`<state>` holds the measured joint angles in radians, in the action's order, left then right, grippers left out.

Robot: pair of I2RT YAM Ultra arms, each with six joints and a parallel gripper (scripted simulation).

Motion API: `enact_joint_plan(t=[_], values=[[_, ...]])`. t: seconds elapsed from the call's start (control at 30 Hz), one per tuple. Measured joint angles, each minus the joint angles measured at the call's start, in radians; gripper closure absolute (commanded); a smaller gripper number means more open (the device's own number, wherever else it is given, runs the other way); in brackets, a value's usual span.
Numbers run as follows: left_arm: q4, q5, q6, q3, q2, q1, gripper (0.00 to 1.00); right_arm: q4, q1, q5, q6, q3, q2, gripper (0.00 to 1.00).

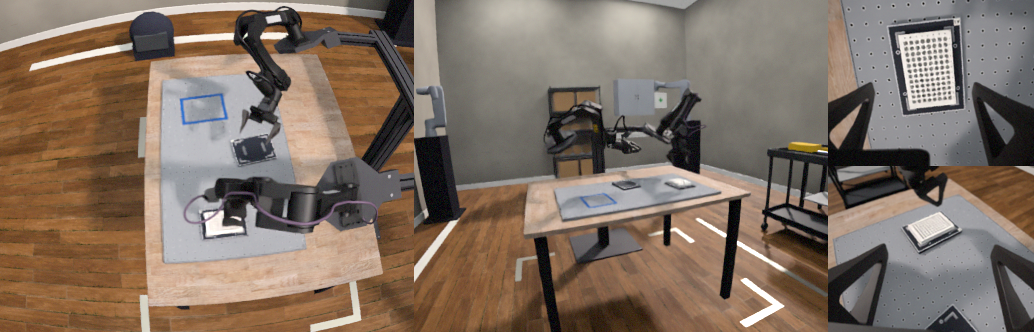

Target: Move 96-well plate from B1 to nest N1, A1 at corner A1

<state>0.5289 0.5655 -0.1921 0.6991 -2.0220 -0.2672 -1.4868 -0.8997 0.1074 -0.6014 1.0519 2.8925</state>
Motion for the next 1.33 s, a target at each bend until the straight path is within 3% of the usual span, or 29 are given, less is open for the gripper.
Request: enact_joint_plan(t=[0.23,0.47,1.33], values=[[0.335,-0.060,-0.137,-0.135,-0.026,0.032,0.00,0.000,0.000,0.000,0.000,0.000,0.000,0.00],[0.517,-0.105,-0.201,-0.172,-0.097,0.050,0.00,0.000,0.000,0.000,0.000,0.000,0.000,0.00],[0.590,-0.117,-0.219,-0.181,-0.117,0.052,0.00,0.000,0.000,0.000,0.000,0.000,0.000,0.00]])
